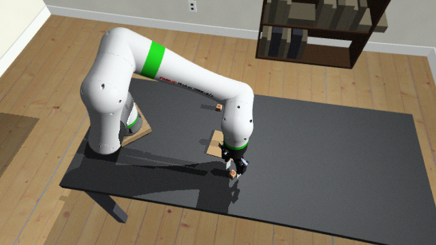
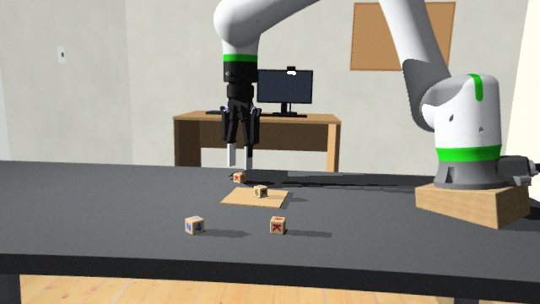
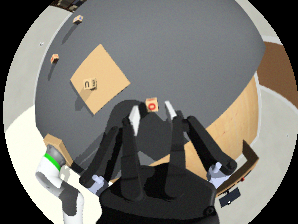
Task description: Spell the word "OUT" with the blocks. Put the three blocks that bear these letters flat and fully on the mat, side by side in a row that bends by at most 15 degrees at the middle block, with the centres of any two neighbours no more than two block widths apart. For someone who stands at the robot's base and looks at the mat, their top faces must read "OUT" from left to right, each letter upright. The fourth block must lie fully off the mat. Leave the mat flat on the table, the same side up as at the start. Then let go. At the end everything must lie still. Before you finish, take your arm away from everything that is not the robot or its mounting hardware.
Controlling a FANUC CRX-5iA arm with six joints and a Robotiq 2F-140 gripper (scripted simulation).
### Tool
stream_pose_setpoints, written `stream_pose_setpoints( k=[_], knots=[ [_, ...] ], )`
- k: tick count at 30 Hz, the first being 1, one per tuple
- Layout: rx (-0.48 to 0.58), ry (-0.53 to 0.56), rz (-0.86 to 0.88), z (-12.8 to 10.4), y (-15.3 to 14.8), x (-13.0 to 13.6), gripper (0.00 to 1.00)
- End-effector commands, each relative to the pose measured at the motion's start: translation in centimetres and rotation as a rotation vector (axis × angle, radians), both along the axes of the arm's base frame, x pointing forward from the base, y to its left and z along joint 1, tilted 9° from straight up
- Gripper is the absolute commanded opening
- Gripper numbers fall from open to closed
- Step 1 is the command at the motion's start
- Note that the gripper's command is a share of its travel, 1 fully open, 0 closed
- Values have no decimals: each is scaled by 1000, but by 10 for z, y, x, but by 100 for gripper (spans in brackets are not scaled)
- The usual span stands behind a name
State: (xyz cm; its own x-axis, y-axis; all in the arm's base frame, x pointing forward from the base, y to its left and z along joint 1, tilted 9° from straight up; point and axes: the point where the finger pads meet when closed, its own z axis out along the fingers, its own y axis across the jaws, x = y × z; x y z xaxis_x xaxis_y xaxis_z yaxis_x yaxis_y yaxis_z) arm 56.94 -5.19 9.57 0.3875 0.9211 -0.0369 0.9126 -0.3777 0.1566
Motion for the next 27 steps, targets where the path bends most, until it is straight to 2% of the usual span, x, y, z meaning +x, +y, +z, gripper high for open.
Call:
stream_pose_setpoints(
  k=[1,27],
  knots=[
    [0,-1,0,-3,0,1,37],
    [0,-1,0,-8,-1,1,37]
  ],
)
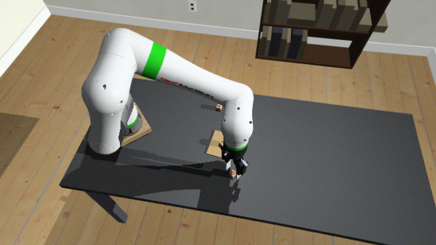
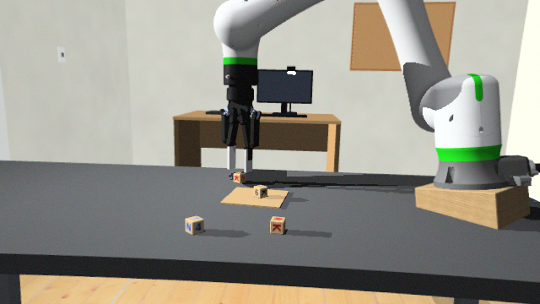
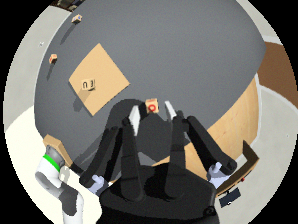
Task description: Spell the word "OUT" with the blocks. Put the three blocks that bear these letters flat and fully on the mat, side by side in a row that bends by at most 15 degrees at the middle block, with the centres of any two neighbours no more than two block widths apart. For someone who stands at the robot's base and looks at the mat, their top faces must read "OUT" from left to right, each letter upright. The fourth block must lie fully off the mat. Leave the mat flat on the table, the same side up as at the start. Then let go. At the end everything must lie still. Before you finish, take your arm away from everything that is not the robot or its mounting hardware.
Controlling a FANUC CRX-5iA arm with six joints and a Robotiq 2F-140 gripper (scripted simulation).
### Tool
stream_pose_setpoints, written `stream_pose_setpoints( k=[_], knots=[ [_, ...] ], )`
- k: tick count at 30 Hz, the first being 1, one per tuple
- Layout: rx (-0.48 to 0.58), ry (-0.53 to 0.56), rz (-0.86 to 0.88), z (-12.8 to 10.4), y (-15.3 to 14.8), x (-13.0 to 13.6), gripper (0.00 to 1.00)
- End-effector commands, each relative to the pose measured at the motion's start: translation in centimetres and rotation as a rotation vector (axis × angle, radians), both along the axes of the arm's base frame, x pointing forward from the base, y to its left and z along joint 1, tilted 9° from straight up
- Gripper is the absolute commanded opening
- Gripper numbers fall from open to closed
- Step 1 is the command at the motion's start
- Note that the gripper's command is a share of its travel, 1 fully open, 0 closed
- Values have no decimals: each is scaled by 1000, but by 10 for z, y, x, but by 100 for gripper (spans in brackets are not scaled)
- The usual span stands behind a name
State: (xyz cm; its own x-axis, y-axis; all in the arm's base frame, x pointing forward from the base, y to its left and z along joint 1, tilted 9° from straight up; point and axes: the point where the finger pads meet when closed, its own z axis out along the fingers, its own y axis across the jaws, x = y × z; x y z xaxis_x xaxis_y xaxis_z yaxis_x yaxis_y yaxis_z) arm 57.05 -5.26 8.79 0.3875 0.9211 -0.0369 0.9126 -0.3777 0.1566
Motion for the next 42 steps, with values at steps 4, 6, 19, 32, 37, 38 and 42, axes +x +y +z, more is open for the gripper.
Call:
stream_pose_setpoints(
  k=[4,6,19,32,37,38,42],
  knots=[
    [0,0,0,-3,0,1,37],
    [0,0,0,-6,-1,1,37],
    [0,0,0,-26,-2,4,37],
    [0,0,0,-31,-3,4,37],
    [0,0,0,-31,-3,4,37],
    [0,0,0,-31,-3,4,37],
    [0,0,0,-31,-3,4,25]
  ],
)
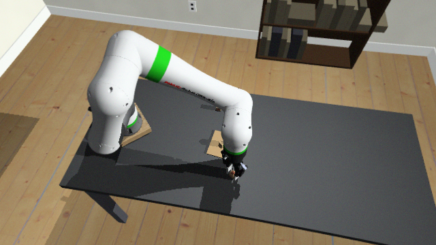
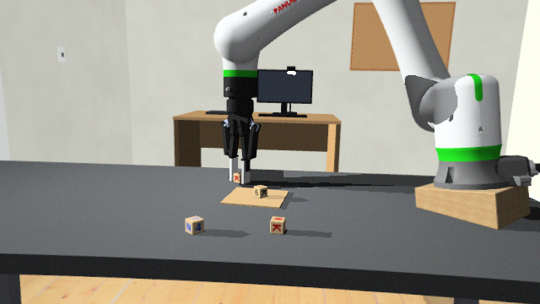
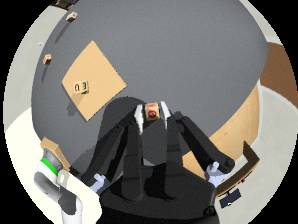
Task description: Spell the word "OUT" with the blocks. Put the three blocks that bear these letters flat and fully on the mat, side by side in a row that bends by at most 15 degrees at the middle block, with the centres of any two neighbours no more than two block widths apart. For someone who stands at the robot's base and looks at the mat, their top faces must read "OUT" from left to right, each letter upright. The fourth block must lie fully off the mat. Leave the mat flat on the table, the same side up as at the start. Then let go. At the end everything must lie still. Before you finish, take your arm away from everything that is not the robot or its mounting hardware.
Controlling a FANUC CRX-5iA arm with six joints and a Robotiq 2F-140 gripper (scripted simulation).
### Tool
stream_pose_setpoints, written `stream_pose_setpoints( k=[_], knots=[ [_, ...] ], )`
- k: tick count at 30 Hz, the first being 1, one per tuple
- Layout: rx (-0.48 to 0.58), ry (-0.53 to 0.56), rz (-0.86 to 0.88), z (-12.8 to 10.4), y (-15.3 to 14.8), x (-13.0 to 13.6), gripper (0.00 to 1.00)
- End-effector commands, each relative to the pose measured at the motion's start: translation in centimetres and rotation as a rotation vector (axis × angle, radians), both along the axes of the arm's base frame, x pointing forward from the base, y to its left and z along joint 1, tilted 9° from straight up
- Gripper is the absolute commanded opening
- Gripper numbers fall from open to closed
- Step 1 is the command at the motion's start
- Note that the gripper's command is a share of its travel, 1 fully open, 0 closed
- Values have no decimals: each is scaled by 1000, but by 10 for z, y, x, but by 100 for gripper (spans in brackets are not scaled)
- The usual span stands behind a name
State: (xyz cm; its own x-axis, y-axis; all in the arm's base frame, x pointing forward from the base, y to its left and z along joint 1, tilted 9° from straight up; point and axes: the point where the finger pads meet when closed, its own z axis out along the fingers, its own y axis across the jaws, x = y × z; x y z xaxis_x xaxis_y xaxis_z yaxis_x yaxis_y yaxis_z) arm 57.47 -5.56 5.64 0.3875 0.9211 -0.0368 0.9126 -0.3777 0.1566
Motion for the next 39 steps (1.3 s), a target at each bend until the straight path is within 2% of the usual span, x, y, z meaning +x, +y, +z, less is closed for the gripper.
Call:
stream_pose_setpoints(
  k=[1,14,15,39],
  knots=[
    [0,0,0,0,0,0,25],
    [0,0,0,0,0,0,25],
    [0,0,0,0,0,0,13],
    [0,0,0,0,0,0,13]
  ],
)
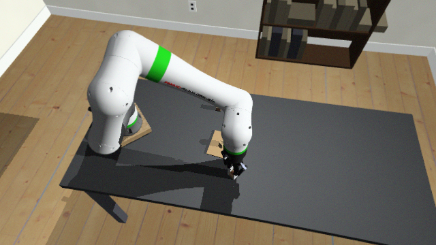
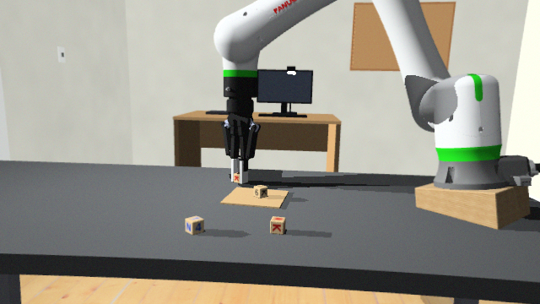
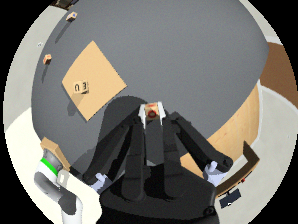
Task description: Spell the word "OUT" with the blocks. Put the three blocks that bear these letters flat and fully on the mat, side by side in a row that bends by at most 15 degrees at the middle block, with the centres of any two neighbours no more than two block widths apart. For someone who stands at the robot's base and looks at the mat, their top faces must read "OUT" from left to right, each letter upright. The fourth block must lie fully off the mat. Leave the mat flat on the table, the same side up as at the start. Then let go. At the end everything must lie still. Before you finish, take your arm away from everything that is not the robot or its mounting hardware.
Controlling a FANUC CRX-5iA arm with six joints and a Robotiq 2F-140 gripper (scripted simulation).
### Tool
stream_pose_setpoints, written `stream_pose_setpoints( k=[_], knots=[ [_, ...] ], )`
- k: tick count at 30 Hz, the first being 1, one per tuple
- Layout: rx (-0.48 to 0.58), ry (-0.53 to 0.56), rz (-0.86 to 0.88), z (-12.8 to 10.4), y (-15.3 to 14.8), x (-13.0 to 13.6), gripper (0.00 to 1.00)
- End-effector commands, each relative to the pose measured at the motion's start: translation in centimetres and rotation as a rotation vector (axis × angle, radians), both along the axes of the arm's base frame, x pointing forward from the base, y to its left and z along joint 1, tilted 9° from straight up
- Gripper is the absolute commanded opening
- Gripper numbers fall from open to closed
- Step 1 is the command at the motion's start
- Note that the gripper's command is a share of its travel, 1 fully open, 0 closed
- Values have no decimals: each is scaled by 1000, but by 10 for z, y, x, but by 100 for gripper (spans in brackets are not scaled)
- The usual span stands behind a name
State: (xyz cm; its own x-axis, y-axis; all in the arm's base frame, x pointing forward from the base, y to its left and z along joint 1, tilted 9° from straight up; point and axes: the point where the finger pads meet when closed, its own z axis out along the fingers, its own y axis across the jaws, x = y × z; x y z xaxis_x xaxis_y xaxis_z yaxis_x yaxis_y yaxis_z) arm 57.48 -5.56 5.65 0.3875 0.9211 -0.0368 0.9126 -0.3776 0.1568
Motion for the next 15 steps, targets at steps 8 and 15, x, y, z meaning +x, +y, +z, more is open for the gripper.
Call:
stream_pose_setpoints(
  k=[8,15],
  knots=[
    [0,0,0,0,0,0,13],
    [0,0,0,10,1,-1,13]
  ],
)
